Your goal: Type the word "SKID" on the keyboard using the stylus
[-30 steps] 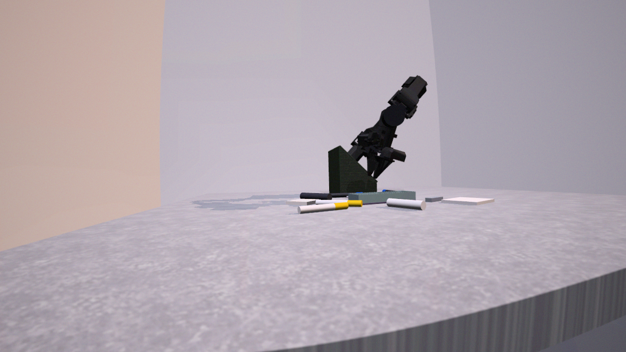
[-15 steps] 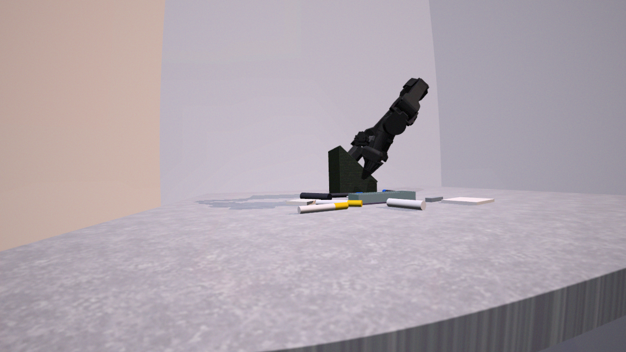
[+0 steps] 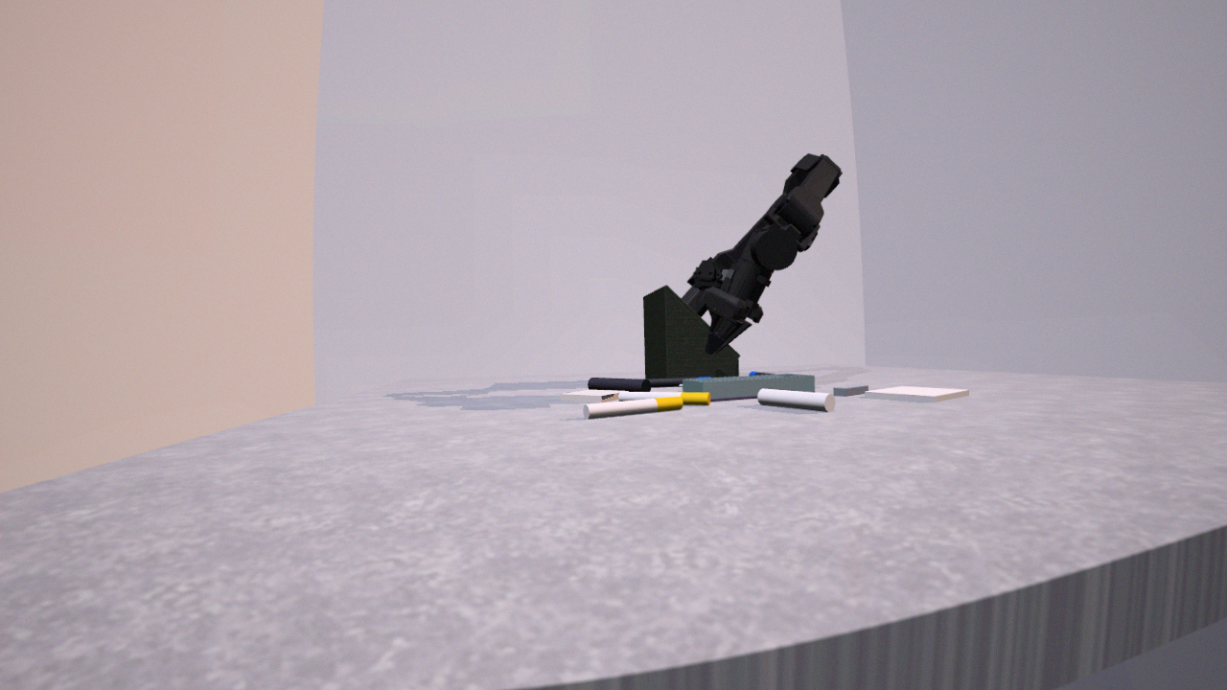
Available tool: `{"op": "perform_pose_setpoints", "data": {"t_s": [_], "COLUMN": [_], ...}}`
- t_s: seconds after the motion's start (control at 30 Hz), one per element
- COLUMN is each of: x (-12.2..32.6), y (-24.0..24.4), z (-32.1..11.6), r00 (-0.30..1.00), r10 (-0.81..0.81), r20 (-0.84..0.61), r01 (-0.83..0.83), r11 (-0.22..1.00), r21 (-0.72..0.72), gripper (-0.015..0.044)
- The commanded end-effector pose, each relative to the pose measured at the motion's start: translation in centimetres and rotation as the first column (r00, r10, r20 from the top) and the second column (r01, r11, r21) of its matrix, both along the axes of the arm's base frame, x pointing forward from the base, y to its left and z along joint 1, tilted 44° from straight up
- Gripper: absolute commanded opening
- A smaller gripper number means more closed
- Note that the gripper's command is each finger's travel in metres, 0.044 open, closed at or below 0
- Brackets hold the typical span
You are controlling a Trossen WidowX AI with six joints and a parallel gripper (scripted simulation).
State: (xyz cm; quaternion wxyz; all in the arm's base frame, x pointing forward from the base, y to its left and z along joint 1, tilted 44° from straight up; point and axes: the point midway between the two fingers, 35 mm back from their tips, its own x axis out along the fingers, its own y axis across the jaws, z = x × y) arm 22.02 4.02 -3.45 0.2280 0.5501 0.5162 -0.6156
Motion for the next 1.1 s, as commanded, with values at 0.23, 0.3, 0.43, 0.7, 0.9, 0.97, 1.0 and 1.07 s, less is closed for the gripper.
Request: {"op": "perform_pose_setpoints", "data": {"t_s": [0.23, 0.3, 0.43, 0.7, 0.9, 0.97, 1.0, 1.07], "x": [-0.1, -0.1, -0.1, -0.1, -0.2, -0.3, -0.3, -0.3], "y": [0.7, 0.7, 1.0, 1.4, 1.6, 1.7, 1.8, 1.9], "z": [-0.8, -0.8, -1.1, -1.5, -1.9, -2.0, -2.0, -2.1], "r00": [1.000, 1.000, 1.000, 1.000, 1.000, 1.000, 1.000, 1.000], "r10": [-0.006, -0.006, -0.006, -0.006, -0.006, -0.006, -0.006, -0.006], "r20": [-0.002, -0.002, -0.002, -0.002, -0.002, -0.002, -0.002, -0.003], "r01": [0.006, 0.006, 0.006, 0.006, 0.006, 0.006, 0.006, 0.006], "r11": [1.000, 1.000, 1.000, 1.000, 1.000, 1.000, 1.000, 1.000], "r21": [-0.003, -0.003, -0.003, -0.003, -0.003, -0.002, -0.002, -0.002], "gripper": [0.0150, 0.0150, 0.0150, 0.0150, 0.0150, 0.0150, 0.0150, 0.0150]}}
